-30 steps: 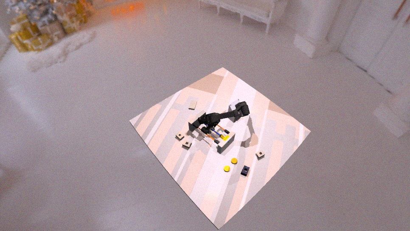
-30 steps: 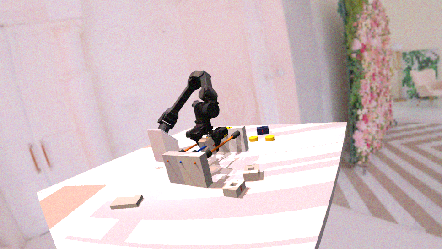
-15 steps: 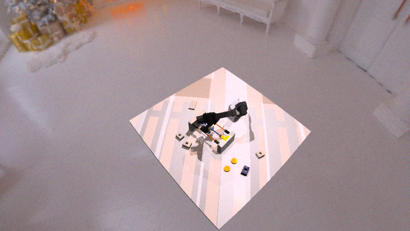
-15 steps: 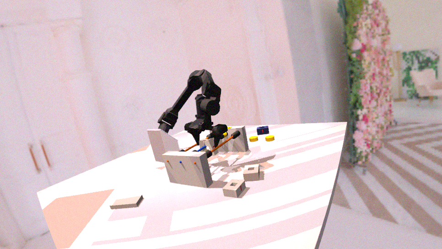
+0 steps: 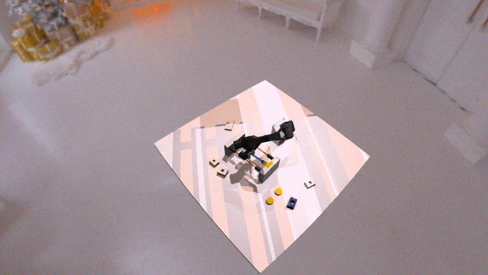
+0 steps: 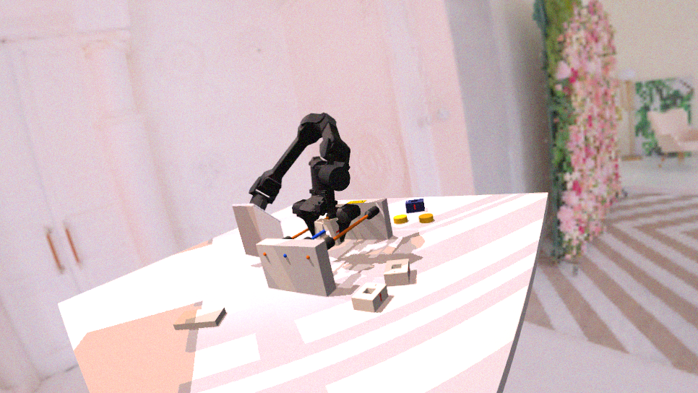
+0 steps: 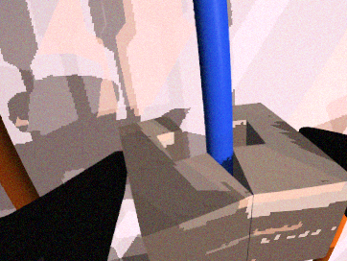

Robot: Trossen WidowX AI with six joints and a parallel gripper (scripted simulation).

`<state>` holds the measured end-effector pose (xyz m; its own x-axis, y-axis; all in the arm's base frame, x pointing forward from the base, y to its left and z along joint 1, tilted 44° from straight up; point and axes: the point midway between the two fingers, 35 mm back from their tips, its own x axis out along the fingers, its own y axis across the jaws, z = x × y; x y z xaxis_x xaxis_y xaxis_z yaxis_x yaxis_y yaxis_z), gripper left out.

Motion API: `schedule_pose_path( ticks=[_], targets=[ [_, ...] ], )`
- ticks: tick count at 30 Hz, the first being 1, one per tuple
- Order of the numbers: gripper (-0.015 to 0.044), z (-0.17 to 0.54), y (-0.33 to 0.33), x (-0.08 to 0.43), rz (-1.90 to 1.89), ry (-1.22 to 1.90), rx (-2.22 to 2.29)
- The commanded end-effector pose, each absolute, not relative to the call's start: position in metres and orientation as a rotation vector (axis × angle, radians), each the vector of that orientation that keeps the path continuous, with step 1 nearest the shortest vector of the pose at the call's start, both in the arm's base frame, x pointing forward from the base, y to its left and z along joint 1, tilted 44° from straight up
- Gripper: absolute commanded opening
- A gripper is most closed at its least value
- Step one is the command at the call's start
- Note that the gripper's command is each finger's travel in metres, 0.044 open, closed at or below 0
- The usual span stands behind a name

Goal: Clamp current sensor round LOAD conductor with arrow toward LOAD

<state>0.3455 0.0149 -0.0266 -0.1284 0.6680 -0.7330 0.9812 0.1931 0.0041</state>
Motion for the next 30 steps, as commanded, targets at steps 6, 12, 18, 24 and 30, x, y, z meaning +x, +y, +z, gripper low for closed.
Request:
schedule_pose_path(
  ticks=[6,12,18,24,30],
  targets=[
    [0.044,-0.0325,0.0205,0.3405,-0.696,1.922,1.503],
    [0.044,-0.0325,0.0199,0.3388,-0.713,1.954,1.47],
    [0.0406,-0.0315,0.0206,0.3388,-0.706,1.94,1.492],
    [0.0366,-0.0315,0.0206,0.3388,-0.706,1.94,1.492],
    [0.0326,-0.0315,0.0206,0.3388,-0.706,1.94,1.492]
  ],
)
